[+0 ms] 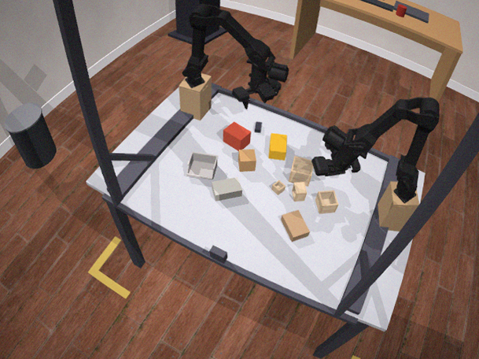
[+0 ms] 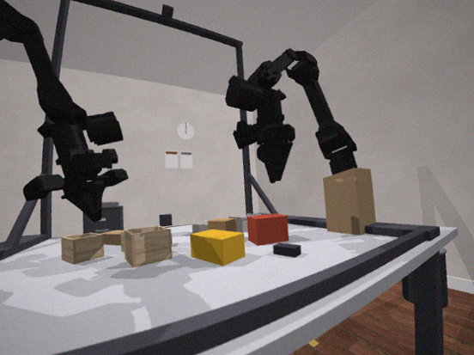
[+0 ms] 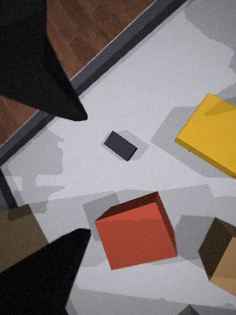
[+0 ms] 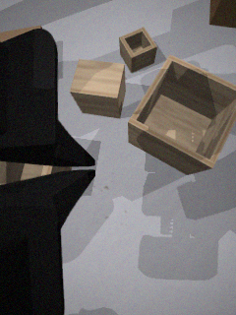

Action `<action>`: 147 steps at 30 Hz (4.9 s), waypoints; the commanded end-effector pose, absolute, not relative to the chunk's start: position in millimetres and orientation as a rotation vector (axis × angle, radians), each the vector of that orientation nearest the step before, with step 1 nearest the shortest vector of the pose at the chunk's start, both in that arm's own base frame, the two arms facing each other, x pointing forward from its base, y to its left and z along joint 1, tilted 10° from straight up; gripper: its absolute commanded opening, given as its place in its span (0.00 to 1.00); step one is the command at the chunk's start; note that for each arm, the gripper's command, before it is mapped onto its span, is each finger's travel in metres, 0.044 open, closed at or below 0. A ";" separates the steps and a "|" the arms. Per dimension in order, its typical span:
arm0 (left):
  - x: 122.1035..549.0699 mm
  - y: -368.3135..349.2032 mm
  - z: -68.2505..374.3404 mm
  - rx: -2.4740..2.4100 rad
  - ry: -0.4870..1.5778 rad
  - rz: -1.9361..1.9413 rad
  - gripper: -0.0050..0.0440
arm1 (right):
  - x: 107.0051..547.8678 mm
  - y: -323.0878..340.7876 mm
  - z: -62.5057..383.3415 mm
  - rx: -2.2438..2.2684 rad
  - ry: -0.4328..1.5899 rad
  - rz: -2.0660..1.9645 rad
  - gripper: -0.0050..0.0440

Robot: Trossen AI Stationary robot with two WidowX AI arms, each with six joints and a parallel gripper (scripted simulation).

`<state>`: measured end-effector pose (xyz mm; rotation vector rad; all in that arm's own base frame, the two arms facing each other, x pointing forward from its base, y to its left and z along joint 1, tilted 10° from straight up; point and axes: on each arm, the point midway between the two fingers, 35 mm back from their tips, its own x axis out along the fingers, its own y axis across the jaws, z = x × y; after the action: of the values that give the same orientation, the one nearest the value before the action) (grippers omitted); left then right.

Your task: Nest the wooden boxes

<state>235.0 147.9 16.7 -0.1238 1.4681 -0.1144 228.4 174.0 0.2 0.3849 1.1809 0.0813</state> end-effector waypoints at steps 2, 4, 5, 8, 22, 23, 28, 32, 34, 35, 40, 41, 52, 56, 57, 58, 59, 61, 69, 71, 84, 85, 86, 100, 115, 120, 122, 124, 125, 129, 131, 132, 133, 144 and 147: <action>239.7 151.6 23.4 -0.108 1.451 -0.099 0.92 | 207.0 196.1 -0.5 0.408 1.325 -0.001 0.10; 239.7 151.6 23.4 -0.108 1.451 -0.099 0.92 | 195.4 202.0 -0.8 0.411 1.377 -0.040 0.10; 239.7 151.6 23.4 -0.108 1.451 -0.099 0.92 | 189.7 203.9 -0.9 0.410 1.401 -0.061 0.10; 239.7 151.6 23.4 -0.108 1.451 -0.099 0.92 | 174.6 207.6 -0.8 0.401 1.460 -0.120 0.10; 239.7 151.6 23.4 -0.108 1.451 -0.099 0.92 | 169.9 207.4 -19.7 0.389 1.479 -0.141 0.09; 239.7 151.6 23.4 -0.108 1.451 -0.099 0.92 | 170.5 208.3 -26.0 0.389 1.479 -0.140 0.09; 239.7 151.6 23.4 -0.108 1.451 -0.099 0.92 | 171.7 209.9 -41.2 0.389 1.478 -0.138 0.02; 239.7 151.6 23.4 -0.108 1.451 -0.099 0.92 | 173.8 212.1 -40.7 0.397 1.473 -0.137 0.00; 239.7 151.6 23.4 -0.108 1.451 -0.099 0.92 | 173.8 212.1 -40.7 0.397 1.473 -0.137 0.00; 239.7 151.6 23.4 -0.108 1.451 -0.099 0.92 | 173.6 211.9 -42.0 0.395 1.474 -0.136 0.00; 239.7 151.6 23.4 -0.108 1.451 -0.099 0.92 | 173.5 212.0 -49.6 0.393 1.475 -0.138 0.00; 239.7 151.6 23.4 -0.108 1.451 -0.099 0.92 | 173.0 211.4 -50.7 0.392 1.476 -0.140 0.00; 239.7 151.6 23.4 -0.108 1.451 -0.099 0.92 | 176.1 214.2 -46.7 0.401 1.467 -0.128 0.49; 239.7 151.6 23.4 -0.108 1.451 -0.099 0.92 | 176.1 214.2 -46.7 0.401 1.467 -0.128 0.64; 239.7 151.6 23.4 -0.108 1.451 -0.099 0.92 | 176.1 214.2 -46.7 0.401 1.467 -0.128 0.64; 239.7 151.6 23.4 -0.108 1.451 -0.099 0.92 | 176.1 214.2 -46.7 0.401 1.467 -0.128 0.64; 239.7 151.6 23.4 -0.108 1.451 -0.099 0.92 | 176.1 214.2 -46.7 0.401 1.467 -0.128 0.64; 239.7 151.6 23.4 -0.108 1.451 -0.099 0.92 | 176.1 214.2 -46.7 0.401 1.467 -0.128 0.64; 239.7 151.6 23.4 -0.108 1.451 -0.099 0.92 | 175.9 214.1 -46.1 0.401 1.469 -0.128 0.64; 239.7 151.6 23.4 -0.108 1.451 -0.099 0.92 | 179.0 217.8 -37.9 0.413 1.458 -0.115 0.64; 239.7 151.6 23.4 -0.108 1.451 -0.099 0.92 | 173.9 209.5 11.2 0.413 1.458 -0.114 0.64; 239.7 151.6 23.4 -0.108 1.451 -0.099 0.92 | 173.9 209.5 11.2 0.413 1.458 -0.114 0.64; 239.7 151.6 23.4 -0.108 1.451 -0.099 0.92 | 173.3 208.6 14.8 0.413 1.458 -0.114 0.64; 239.7 151.6 23.4 -0.108 1.451 -0.099 0.92 | 200.1 215.7 20.2 0.398 1.471 -0.129 0.64; 239.7 151.6 23.4 -0.108 1.451 -0.099 0.92 | 252.0 221.6 43.3 0.398 1.469 -0.129 0.64; 239.7 151.6 23.4 -0.108 1.451 -0.099 0.92 | 264.1 221.3 48.4 0.399 1.468 -0.128 0.64; 239.7 151.6 23.4 -0.108 1.451 -0.099 0.92 | 272.2 220.8 51.8 0.399 1.468 -0.128 0.64; 239.7 151.6 23.4 -0.108 1.451 -0.099 0.92 | 280.2 220.1 55.2 0.399 1.467 -0.128 0.64; 239.7 151.6 23.4 -0.108 1.451 -0.099 0.92 | 284.2 219.6 56.8 0.399 1.467 -0.128 0.64; 239.7 151.6 23.4 -0.108 1.451 -0.099 0.92 | 300.2 217.0 63.4 0.399 1.466 -0.127 0.64; 239.7 151.6 23.4 -0.108 1.451 -0.099 0.92 | 308.1 215.3 66.6 0.400 1.465 -0.127 0.64; 239.7 151.6 23.4 -0.108 1.451 -0.099 0.92 | 312.0 214.4 68.2 0.400 1.465 -0.126 0.64; 239.7 151.6 23.4 -0.108 1.451 -0.099 0.92 | 315.8 213.4 69.7 0.400 1.465 -0.126 0.64; 242.0 149.8 19.4 -0.084 1.453 -0.083 0.92 | 322.3 210.4 75.7 0.402 1.457 -0.125 0.64; 250.0 148.9 15.9 -0.032 1.439 -0.051 0.92 | 322.3 210.4 75.7 0.402 1.457 -0.125 0.64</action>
<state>243.2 150.4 15.7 -0.0832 1.4567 -0.0843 317.1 208.7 67.8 0.3925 1.4747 -0.1401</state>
